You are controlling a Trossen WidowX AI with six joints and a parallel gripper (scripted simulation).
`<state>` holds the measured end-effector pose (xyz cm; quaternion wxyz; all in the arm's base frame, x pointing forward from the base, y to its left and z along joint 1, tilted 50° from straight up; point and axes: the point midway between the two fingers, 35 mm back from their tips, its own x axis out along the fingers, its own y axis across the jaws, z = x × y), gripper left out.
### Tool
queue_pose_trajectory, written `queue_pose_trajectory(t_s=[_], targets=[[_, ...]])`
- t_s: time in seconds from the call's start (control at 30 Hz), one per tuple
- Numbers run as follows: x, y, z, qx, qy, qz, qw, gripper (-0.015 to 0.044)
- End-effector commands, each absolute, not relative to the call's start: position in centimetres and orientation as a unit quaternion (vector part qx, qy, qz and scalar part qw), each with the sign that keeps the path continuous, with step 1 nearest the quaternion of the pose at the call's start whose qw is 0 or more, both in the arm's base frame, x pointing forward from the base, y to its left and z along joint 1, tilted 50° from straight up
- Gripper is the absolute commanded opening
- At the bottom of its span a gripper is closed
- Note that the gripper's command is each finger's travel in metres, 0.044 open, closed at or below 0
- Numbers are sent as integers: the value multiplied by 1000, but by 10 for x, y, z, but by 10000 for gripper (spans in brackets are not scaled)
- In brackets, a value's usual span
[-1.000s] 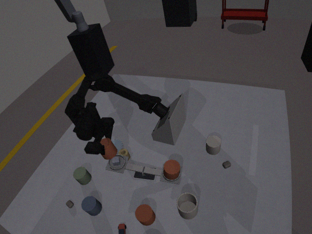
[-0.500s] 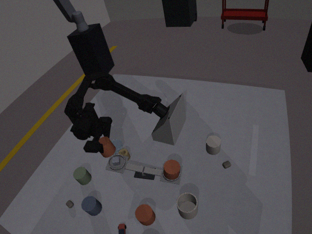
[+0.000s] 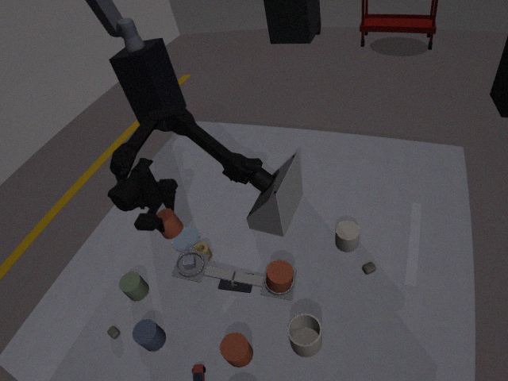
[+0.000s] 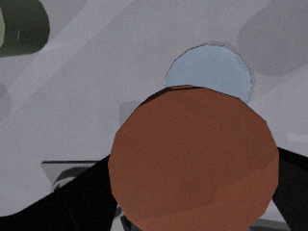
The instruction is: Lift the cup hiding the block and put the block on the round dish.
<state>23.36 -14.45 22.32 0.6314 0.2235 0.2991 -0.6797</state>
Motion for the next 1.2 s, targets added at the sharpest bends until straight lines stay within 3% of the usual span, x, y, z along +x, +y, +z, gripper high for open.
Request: queue_pose_trajectory(t_s=[0.0, 0.67, 1.17], targets=[[211, -152, 227, 227, 305, -676, 631, 0], [97, -178, 234, 217, 277, -708, 613, 0], [90, -197, 217, 218, 275, -709, 612, 0]])
